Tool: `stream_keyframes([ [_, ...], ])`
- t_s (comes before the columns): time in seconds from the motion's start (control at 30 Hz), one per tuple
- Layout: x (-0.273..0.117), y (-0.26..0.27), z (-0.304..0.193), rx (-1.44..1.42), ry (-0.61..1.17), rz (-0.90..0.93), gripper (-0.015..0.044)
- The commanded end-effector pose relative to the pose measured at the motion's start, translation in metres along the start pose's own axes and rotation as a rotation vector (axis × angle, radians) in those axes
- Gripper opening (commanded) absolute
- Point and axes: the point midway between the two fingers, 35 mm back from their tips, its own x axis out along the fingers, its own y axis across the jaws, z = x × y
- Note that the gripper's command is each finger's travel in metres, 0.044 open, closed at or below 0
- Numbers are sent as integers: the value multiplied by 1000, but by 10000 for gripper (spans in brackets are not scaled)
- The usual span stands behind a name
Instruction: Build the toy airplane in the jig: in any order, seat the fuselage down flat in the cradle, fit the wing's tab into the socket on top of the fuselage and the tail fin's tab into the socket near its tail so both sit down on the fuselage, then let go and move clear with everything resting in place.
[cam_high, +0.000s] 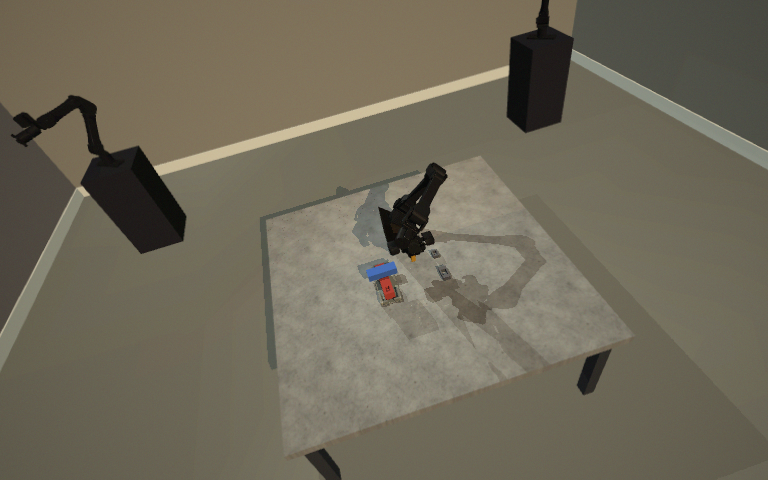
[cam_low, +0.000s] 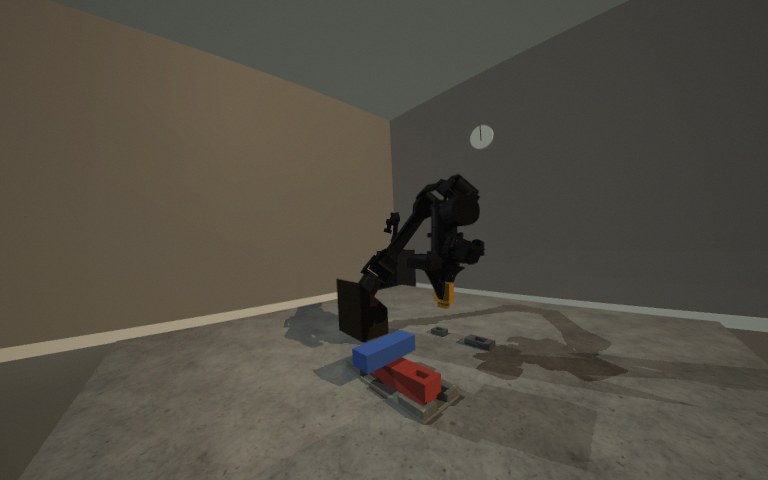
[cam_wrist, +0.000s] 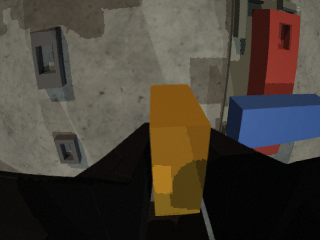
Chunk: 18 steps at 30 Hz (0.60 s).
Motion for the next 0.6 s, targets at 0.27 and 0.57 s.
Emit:
stream_keyframes([
  [0.27, 6, -32, 17, -7, -11, 2, 0],
  [0.57, 14, -57, 26, -6, -15, 8, 0],
])
